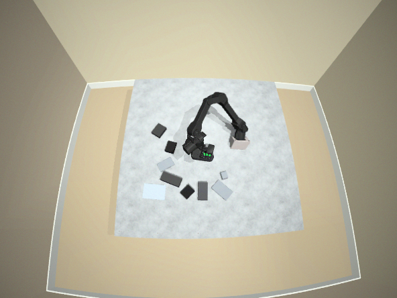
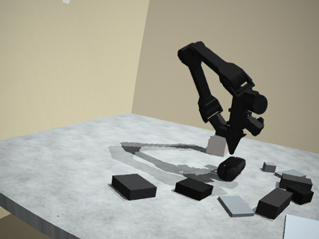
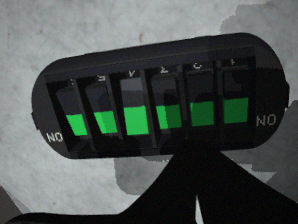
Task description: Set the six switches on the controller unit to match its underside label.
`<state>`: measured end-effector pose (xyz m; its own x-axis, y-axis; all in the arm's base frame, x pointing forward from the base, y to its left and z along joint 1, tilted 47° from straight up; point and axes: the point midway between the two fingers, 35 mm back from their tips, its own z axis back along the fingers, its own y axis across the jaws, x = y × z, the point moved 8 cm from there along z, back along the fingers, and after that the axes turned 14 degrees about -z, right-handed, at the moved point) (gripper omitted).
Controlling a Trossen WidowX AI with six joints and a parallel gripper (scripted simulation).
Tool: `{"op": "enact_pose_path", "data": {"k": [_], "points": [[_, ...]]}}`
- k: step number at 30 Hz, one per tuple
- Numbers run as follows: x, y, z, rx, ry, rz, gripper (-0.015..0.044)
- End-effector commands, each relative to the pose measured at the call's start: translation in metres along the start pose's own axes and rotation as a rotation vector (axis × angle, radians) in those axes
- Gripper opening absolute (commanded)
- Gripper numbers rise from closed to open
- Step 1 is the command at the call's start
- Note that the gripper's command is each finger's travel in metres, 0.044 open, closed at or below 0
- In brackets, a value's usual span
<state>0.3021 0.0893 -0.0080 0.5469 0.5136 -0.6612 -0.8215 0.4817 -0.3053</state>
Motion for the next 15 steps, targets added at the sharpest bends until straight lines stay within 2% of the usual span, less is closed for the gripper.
{"op": "enact_pose_path", "data": {"k": [1, 15], "points": [[0.045, 0.003, -0.008, -0.105, 0.104, -0.658, 0.0000], [0.091, 0.013, -0.020, -0.306, 0.082, -1.434, 0.0000]]}}
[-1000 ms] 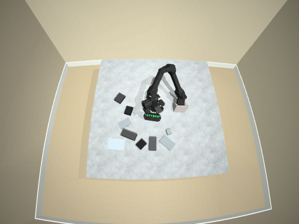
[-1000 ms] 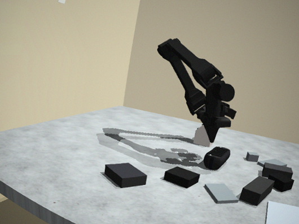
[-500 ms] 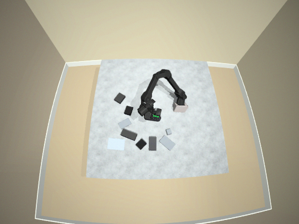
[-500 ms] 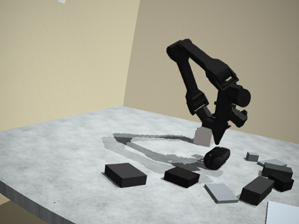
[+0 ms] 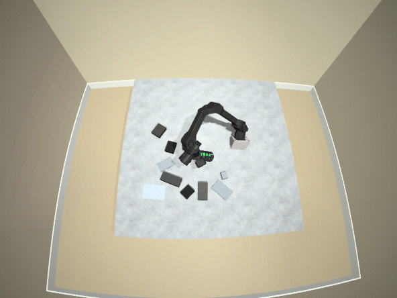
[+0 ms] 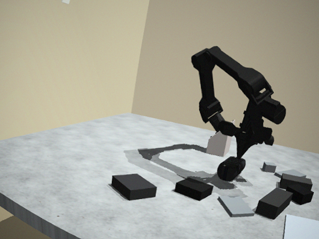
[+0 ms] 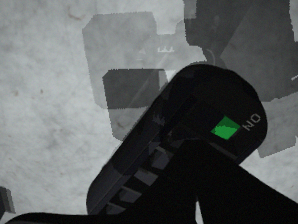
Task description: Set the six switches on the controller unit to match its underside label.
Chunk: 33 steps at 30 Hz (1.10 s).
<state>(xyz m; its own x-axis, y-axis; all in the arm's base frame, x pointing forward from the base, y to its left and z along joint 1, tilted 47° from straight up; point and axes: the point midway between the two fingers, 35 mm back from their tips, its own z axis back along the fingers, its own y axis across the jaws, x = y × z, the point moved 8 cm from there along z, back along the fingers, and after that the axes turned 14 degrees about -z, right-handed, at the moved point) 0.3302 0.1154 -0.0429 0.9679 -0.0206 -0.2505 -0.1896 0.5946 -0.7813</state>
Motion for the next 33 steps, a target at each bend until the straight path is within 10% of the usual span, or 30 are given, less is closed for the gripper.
{"op": "enact_pose_path", "data": {"k": [1, 33], "points": [[0.018, 0.041, -0.013, -0.145, -0.028, -0.641, 0.0000], [0.022, 0.044, -0.039, -0.145, -0.028, -0.640, 0.0000]]}}
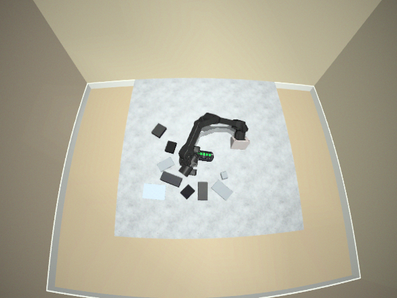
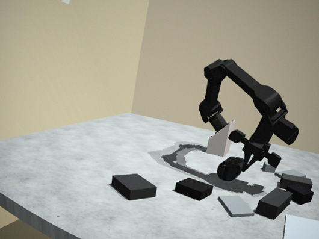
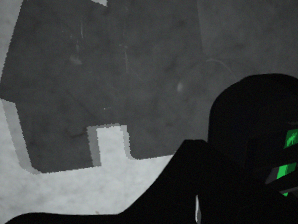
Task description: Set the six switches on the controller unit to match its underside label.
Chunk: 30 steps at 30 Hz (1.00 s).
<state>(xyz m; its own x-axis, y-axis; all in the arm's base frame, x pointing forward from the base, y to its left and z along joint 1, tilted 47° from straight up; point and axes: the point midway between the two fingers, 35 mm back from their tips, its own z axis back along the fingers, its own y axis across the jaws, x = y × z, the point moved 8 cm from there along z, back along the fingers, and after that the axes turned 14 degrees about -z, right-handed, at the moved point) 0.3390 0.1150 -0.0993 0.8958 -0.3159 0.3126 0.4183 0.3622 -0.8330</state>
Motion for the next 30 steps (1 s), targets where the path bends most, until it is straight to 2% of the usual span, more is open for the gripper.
{"op": "enact_pose_path", "data": {"k": [1, 16, 30], "points": [[-0.002, 0.002, -0.009, -0.010, 0.001, 0.011, 0.0000], [-0.005, 0.008, -0.032, -0.012, 0.000, 0.010, 0.0000], [-0.004, 0.005, -0.034, -0.012, 0.000, 0.010, 0.0000]]}}
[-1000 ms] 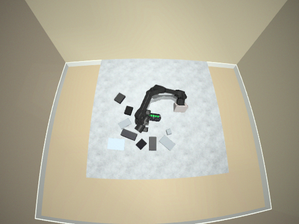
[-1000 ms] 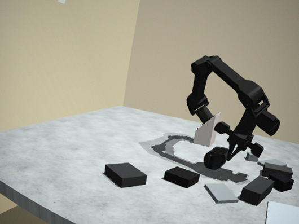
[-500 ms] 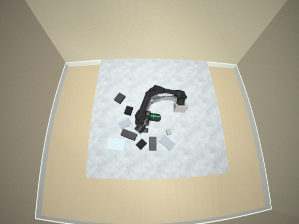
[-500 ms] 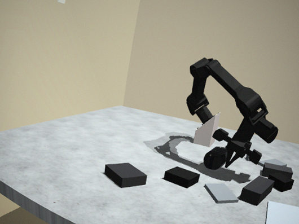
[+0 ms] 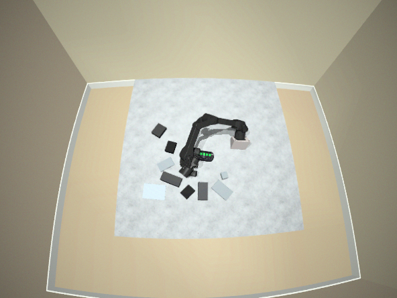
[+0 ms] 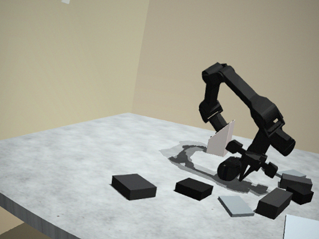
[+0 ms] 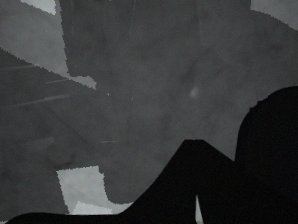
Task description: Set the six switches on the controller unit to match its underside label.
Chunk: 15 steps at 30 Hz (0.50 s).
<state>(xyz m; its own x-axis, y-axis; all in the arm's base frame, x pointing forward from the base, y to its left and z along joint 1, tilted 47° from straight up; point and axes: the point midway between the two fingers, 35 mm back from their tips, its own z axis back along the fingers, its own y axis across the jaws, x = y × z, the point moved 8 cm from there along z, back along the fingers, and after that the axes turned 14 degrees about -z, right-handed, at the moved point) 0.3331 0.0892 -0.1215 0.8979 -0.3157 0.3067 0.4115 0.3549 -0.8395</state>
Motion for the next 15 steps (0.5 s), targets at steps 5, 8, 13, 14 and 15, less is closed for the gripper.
{"op": "enact_pose_path", "data": {"k": [5, 8, 13, 14, 15], "points": [[0.0009, -0.0033, -0.0014, -0.002, -0.002, 0.004, 0.0000], [0.0012, -0.0044, -0.0018, -0.002, -0.002, 0.004, 0.0000], [0.0016, -0.0062, -0.0024, -0.002, -0.002, 0.005, 0.0000], [0.0017, -0.0065, -0.0025, -0.002, -0.002, 0.005, 0.0000], [0.0018, -0.0069, -0.0026, -0.002, -0.002, 0.005, 0.0000]]}}
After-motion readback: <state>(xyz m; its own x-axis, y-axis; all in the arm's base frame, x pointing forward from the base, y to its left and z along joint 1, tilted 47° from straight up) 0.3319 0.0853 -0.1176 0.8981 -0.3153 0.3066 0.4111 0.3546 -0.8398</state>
